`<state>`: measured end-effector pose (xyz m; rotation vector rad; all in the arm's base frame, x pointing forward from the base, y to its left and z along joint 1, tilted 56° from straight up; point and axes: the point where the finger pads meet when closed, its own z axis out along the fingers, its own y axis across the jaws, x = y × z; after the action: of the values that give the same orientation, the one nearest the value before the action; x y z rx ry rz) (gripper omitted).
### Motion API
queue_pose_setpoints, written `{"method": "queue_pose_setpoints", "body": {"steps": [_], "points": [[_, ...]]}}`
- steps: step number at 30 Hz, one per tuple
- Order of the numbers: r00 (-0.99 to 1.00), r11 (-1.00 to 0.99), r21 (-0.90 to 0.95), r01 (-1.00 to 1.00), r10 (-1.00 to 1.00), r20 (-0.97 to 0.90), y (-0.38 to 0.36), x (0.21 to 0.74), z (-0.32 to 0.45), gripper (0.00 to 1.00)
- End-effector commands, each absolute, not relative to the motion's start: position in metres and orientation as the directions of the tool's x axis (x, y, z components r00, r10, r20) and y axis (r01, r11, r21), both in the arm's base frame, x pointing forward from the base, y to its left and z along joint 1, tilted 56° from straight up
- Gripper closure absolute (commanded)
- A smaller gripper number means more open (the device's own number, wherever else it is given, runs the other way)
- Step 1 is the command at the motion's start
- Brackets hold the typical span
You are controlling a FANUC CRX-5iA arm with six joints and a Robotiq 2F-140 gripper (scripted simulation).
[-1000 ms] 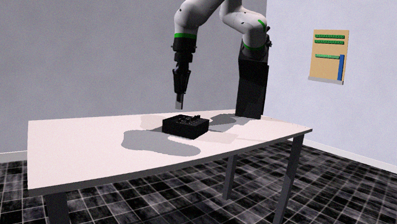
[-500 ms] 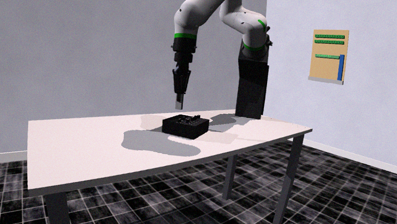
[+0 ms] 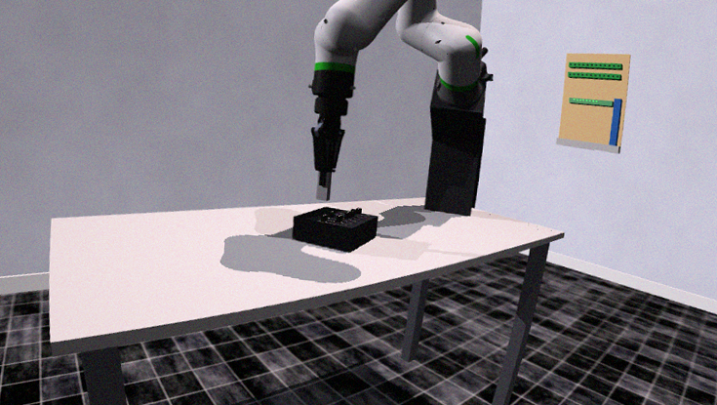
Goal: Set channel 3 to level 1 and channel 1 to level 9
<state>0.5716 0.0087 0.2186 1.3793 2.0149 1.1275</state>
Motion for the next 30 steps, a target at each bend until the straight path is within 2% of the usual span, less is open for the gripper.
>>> {"method": "queue_pose_setpoints", "body": {"steps": [1, 30], "points": [[-0.400, 0.166, 0.821, 0.547, 0.913, 0.081, 0.009, 0.573, 0.218, 1.00], [-0.400, 0.166, 0.821, 0.547, 0.913, 0.081, 0.016, 0.584, 0.210, 1.00]]}}
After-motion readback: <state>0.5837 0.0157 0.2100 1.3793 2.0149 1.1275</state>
